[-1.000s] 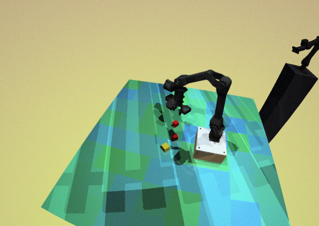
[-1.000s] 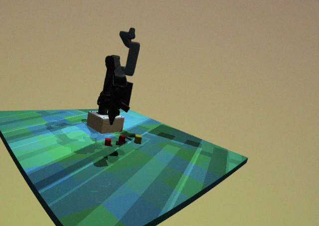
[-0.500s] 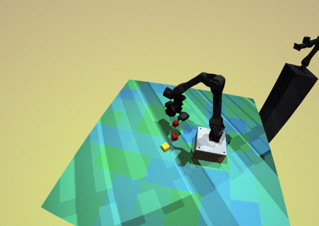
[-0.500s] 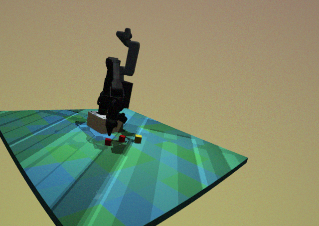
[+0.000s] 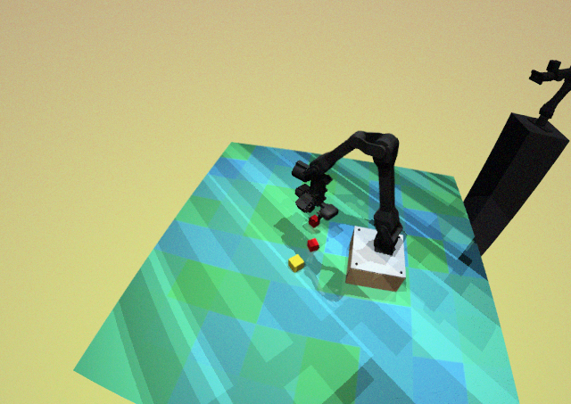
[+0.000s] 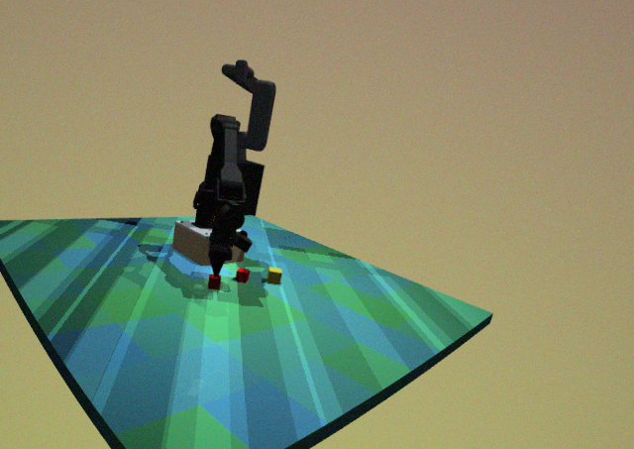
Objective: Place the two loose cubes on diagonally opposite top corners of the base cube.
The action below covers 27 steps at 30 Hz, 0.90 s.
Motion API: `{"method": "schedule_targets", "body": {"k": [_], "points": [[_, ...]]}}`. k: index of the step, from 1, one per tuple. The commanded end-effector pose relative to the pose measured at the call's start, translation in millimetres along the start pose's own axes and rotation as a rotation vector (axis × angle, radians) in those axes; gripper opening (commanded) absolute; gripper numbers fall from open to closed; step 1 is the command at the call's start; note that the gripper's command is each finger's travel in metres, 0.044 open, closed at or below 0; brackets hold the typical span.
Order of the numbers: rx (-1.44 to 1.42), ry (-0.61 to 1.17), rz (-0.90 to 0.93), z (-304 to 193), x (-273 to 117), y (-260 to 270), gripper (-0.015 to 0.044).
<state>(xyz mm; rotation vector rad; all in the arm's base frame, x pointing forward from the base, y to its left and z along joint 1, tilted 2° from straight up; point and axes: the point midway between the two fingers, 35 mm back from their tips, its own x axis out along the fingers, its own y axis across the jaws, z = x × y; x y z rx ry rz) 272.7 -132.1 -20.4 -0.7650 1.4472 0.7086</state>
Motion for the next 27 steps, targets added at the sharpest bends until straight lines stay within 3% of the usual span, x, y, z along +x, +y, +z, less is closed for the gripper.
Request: {"method": "schedule_targets", "body": {"k": [1,14,20,27], "points": [[-0.004,0.001,0.018,0,11,4,0.0265],[-0.004,0.001,0.018,0,28,5,0.0265],[-0.004,0.001,0.018,0,28,5,0.0107],[-0.004,0.001,0.018,0,21,3,0.0105]]}}
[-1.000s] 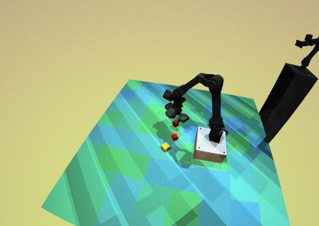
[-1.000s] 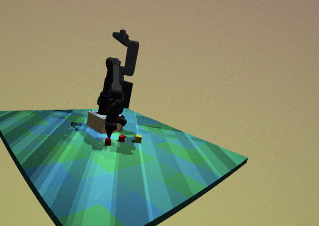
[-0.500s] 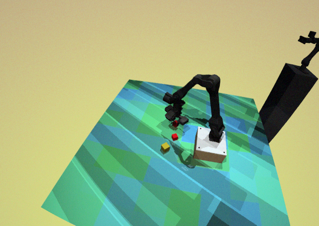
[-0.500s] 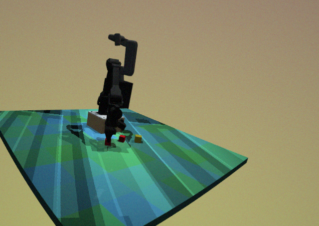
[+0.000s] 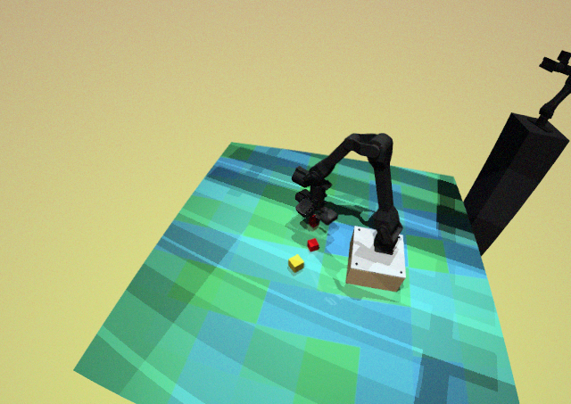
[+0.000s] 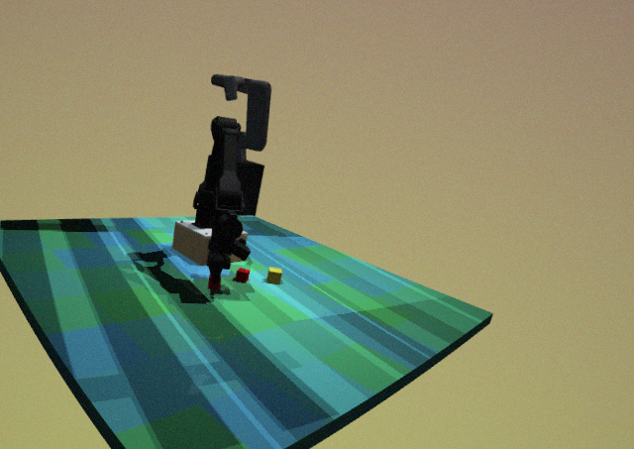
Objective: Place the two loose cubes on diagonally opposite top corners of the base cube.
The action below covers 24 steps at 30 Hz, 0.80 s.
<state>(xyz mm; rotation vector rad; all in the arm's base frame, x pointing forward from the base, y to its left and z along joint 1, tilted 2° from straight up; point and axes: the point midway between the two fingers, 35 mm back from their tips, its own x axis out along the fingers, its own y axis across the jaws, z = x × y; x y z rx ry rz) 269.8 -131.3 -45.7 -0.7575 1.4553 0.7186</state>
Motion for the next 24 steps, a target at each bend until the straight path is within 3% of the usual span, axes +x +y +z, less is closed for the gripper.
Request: {"method": "schedule_targets", "body": {"k": [1,24], "points": [[-0.003,-0.002,0.005,0,-7,-1,0.0105],[-0.003,-0.002,0.004,1,-79,-5,0.0105]]}}
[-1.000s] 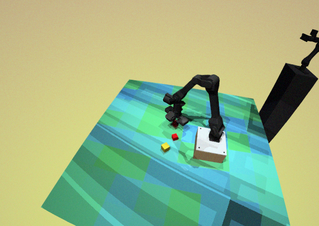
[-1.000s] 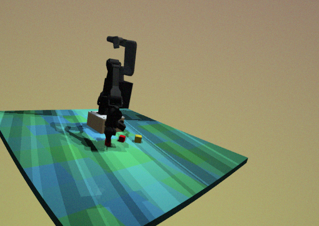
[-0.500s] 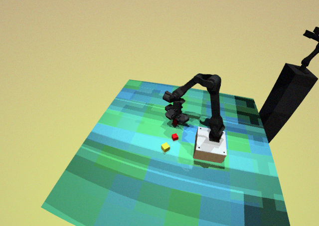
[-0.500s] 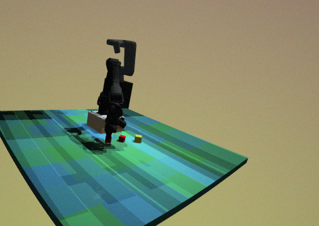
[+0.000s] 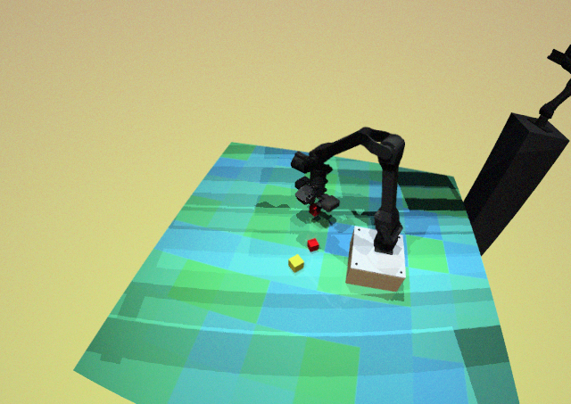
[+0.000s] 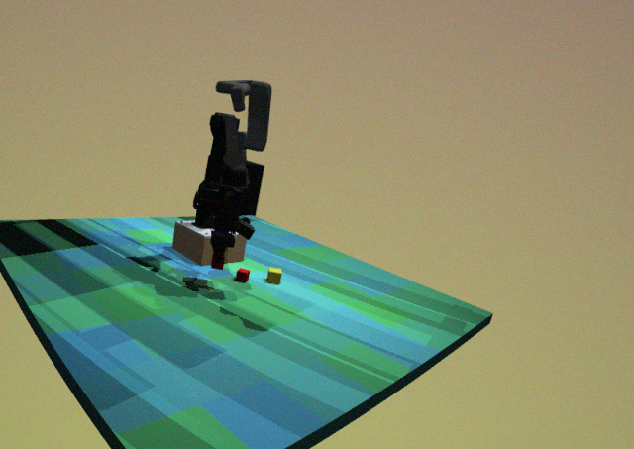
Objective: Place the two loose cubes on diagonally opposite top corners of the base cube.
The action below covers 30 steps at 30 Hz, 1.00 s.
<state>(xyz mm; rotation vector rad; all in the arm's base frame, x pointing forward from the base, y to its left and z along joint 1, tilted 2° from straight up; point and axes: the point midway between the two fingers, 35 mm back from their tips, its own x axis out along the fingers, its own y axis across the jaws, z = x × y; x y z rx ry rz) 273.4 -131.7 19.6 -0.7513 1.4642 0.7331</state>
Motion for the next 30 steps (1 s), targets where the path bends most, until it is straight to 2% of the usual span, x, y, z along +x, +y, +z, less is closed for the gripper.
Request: {"method": "schedule_targets", "body": {"k": [1,8,14,30], "points": [[0.001,-0.005,-0.012,0,-17,-1,0.0105],[0.001,-0.005,-0.012,0,-39,3,0.0105],[0.018,-0.005,-0.012,1,-41,3,0.0105],[0.429,-0.012,-0.010,43,-36,11,0.0105]]}}
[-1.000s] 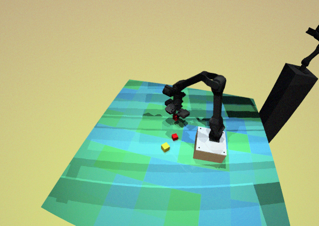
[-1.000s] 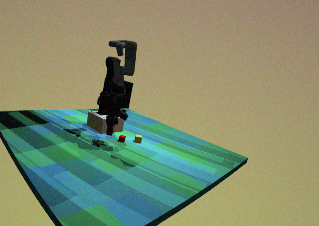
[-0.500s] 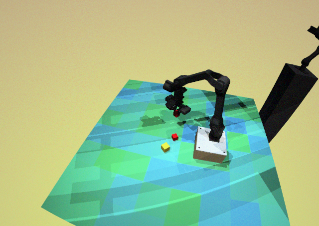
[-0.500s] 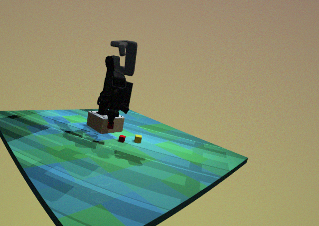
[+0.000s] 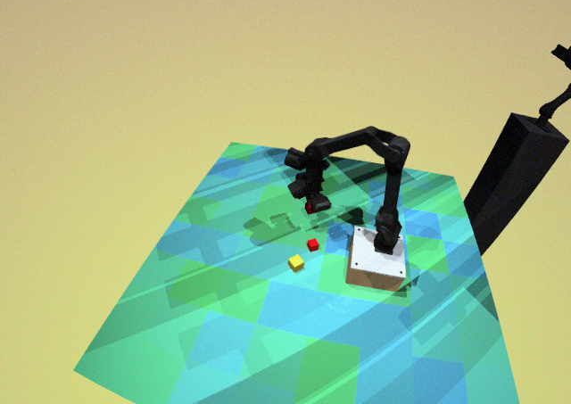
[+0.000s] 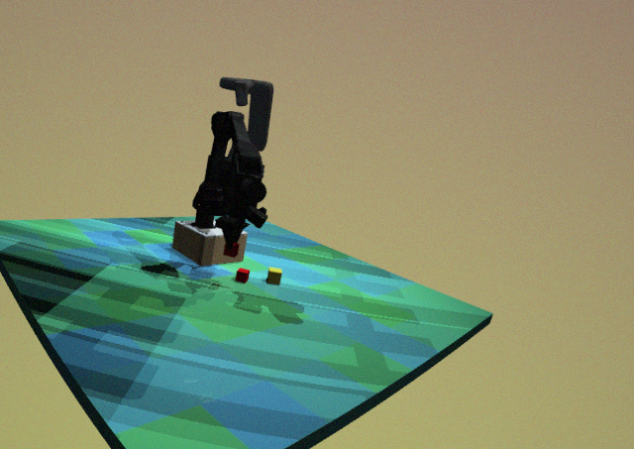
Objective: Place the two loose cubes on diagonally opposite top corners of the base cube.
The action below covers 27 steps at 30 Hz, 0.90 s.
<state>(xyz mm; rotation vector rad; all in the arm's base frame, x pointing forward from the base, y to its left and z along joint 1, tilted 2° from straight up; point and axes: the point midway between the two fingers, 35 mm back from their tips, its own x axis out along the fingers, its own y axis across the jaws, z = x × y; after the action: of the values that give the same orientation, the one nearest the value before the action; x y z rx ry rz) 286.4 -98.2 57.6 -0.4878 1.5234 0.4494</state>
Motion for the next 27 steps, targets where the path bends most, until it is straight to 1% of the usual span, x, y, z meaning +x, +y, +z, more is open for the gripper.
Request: {"method": "schedule_targets", "body": {"k": [1,27], "points": [[0.105,0.000,0.006,10,3,7,0.0105],[0.780,-0.002,0.012,61,13,54,0.0105]]}}
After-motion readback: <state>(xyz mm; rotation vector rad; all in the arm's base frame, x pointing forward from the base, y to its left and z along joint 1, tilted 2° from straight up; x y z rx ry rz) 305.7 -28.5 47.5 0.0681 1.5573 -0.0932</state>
